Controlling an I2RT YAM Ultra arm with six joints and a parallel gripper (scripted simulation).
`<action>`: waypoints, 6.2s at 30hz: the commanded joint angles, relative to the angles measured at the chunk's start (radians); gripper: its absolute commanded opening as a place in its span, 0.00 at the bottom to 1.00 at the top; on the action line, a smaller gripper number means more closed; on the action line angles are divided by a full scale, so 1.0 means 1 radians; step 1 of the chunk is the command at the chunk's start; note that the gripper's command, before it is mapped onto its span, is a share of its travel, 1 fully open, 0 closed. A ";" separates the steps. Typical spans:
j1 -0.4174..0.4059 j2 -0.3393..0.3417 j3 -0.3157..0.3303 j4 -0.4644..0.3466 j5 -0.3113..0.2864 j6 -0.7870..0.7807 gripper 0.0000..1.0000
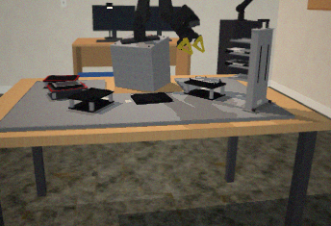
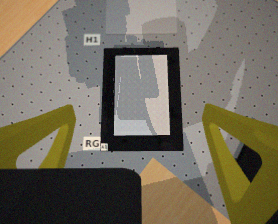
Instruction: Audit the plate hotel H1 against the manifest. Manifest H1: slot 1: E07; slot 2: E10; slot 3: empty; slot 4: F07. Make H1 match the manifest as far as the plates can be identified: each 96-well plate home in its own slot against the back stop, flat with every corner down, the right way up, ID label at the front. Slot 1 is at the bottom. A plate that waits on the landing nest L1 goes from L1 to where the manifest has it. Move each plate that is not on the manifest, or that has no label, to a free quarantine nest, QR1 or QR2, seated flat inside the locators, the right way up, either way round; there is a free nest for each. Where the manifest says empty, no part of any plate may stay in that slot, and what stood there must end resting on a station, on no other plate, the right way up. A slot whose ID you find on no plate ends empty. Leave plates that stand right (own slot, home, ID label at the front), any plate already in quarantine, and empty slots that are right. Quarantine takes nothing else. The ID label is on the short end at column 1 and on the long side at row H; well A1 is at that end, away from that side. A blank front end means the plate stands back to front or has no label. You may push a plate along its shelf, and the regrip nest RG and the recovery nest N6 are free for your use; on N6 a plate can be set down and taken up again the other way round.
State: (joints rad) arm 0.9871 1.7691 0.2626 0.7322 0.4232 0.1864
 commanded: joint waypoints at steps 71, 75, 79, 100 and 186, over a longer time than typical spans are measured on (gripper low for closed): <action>0.189 0.235 0.996 -1.268 -0.234 -0.625 1.00; 0.202 0.303 1.110 -1.361 -0.245 -0.685 1.00; 0.215 0.377 1.233 -1.459 -0.255 -0.744 1.00; 0.209 0.582 1.600 -1.845 -0.261 -1.094 1.00; 0.158 0.773 1.424 -1.505 -0.260 -1.165 1.00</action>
State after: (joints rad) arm 1.1461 2.5309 1.7042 -0.8013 0.1669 -0.9676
